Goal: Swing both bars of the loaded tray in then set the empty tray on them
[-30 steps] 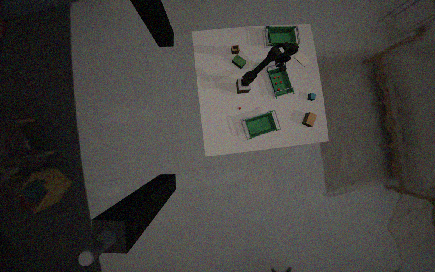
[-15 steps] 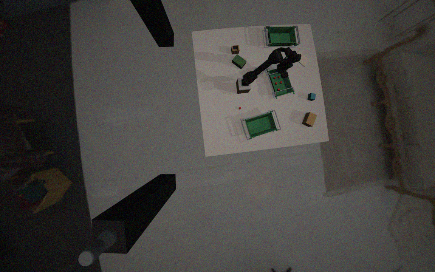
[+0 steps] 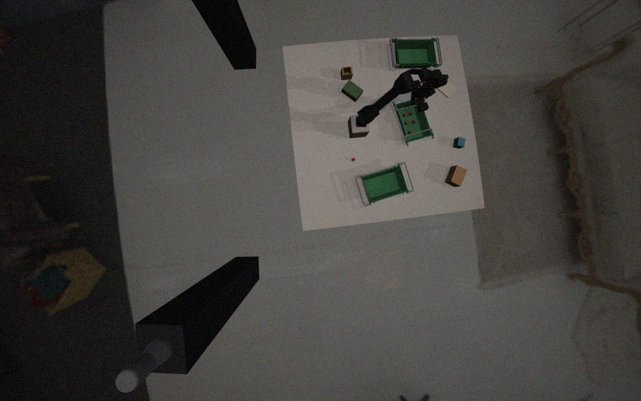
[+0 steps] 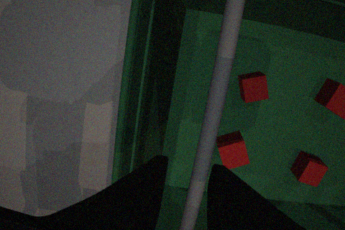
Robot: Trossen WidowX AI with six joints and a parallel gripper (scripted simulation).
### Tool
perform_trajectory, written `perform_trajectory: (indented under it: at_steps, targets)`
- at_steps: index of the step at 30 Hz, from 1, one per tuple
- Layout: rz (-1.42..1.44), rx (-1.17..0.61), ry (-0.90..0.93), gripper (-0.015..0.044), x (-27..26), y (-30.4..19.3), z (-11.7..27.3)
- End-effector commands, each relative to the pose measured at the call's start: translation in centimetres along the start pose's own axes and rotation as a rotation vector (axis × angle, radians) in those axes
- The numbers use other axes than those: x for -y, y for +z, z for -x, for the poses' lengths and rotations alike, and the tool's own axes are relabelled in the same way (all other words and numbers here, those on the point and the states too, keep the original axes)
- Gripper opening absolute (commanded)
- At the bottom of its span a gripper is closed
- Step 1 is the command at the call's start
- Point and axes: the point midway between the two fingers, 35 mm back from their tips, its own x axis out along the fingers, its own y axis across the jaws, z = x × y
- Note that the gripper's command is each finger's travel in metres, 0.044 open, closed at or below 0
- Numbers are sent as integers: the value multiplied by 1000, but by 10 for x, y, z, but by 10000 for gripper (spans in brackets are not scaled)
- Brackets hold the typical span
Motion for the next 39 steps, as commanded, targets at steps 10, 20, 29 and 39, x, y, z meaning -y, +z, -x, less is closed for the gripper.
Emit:
perform_trajectory:
  at_steps: [10, 20, 29, 39]
  targets:
    - [1, -7, -1, 81, 0, -1, -2]
    - [1, -7, -1, 0, 0, -1, -2]
    - [1, -6, -1, 0, 0, -1, -2]
    - [1, -6, -1, 0, 0, -1, -2]
